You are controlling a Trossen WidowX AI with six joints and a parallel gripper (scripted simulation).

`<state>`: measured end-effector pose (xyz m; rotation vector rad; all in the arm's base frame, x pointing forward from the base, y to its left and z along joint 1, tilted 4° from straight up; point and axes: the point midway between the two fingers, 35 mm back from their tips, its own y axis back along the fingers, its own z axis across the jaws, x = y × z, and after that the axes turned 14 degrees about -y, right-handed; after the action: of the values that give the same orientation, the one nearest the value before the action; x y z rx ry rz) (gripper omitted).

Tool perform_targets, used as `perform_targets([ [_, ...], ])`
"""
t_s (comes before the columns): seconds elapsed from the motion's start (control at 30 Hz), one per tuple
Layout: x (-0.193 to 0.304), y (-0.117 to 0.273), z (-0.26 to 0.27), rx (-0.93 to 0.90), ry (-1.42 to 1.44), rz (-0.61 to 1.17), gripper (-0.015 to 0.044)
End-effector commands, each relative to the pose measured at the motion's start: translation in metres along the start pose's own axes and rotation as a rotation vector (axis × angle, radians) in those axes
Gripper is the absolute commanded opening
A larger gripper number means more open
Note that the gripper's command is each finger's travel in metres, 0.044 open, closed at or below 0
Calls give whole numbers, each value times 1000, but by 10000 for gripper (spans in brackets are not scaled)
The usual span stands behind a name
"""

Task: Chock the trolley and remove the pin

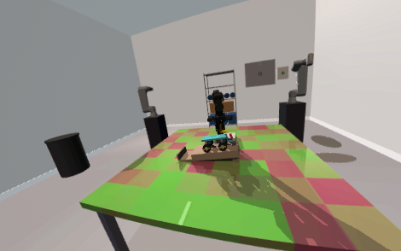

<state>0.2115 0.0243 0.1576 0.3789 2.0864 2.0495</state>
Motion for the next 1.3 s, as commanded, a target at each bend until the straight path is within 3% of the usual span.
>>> perform_targets([
  [0.0, -7, -2, -15, 8, 2, -1, 0],
  [1.27, -65, -14, -141, 21, 2, -6, 0],
])
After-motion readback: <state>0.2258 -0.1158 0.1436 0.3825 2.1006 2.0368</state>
